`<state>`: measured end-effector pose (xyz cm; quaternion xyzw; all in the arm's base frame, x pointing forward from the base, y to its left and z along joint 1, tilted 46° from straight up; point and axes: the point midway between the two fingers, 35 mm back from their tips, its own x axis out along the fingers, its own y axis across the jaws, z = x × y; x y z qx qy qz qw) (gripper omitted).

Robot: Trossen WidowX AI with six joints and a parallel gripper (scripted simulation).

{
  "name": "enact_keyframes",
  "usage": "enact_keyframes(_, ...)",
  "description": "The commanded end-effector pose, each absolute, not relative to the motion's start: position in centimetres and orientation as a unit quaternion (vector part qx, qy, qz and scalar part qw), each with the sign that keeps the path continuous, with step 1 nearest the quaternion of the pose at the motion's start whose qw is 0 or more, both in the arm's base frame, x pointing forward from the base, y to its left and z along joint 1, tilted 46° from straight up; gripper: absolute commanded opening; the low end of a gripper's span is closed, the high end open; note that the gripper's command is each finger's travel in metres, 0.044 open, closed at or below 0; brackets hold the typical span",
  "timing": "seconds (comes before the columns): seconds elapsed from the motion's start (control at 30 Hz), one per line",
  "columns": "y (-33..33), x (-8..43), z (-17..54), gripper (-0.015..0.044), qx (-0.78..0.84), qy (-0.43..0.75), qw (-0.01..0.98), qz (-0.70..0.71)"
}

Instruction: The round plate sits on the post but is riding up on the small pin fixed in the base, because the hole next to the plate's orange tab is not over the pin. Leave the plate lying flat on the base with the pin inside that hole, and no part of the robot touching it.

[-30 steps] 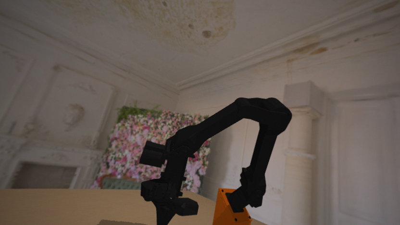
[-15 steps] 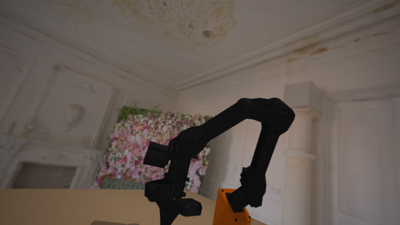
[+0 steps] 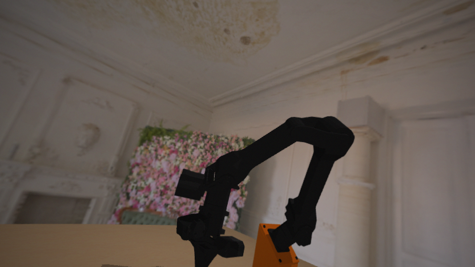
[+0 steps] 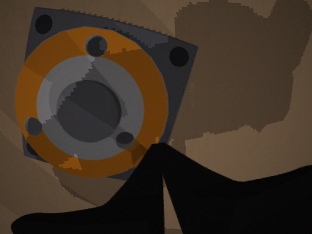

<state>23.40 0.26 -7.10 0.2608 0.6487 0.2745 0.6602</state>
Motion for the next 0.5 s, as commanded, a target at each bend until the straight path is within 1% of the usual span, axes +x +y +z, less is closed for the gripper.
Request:
enact_keyframes(0.0, 0.76, 22.62, -6.95, 0.0, 0.266, 0.652, 0.654, 0.277)
enact_keyframes(0.47, 1.22, 22.0, -6.49, 0.0, 0.266, 0.652, 0.654, 0.277)
